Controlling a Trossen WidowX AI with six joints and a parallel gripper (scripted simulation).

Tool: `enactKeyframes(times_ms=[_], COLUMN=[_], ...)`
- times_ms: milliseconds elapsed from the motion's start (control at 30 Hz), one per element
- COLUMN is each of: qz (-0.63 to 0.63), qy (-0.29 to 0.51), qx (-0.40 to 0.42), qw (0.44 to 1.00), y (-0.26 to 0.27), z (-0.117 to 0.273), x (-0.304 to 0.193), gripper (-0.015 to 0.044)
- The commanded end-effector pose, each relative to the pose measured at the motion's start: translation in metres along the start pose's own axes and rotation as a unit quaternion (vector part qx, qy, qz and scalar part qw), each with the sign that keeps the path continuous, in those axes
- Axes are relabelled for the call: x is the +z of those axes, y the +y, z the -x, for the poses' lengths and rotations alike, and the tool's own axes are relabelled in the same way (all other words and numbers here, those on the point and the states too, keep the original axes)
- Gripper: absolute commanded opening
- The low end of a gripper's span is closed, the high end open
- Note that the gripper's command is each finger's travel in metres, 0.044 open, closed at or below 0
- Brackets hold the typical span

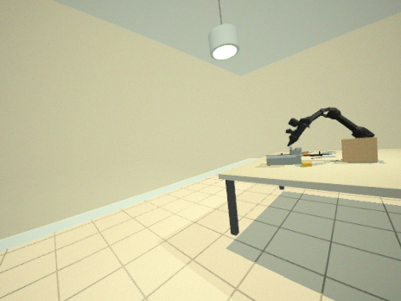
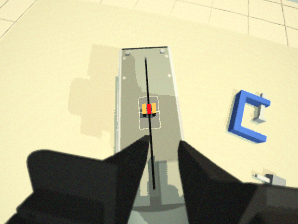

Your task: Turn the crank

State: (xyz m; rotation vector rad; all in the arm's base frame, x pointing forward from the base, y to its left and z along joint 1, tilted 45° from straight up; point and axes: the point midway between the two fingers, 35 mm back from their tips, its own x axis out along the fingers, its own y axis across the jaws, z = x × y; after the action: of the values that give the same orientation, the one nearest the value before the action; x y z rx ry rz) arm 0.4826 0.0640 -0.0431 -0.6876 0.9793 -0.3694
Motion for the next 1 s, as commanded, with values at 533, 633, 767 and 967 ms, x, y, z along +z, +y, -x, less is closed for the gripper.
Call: enactKeyframes(times_ms=[533,633,767,967], qz=[0.0,0.0,0.0,0.0], qy=[0.0,0.0,0.0,0.0], qx=[0.0,0.0,0.0,0.0], qw=[1.0,1.0,1.0,1.0], y=[-0.0001,-0.0001,-0.0001,-0.0001], z=[0.0,0.0,0.0,0.0], x=[0.0,0.0,0.0,0.0], gripper=[0.0282,0.0204,0.0099,0.0])
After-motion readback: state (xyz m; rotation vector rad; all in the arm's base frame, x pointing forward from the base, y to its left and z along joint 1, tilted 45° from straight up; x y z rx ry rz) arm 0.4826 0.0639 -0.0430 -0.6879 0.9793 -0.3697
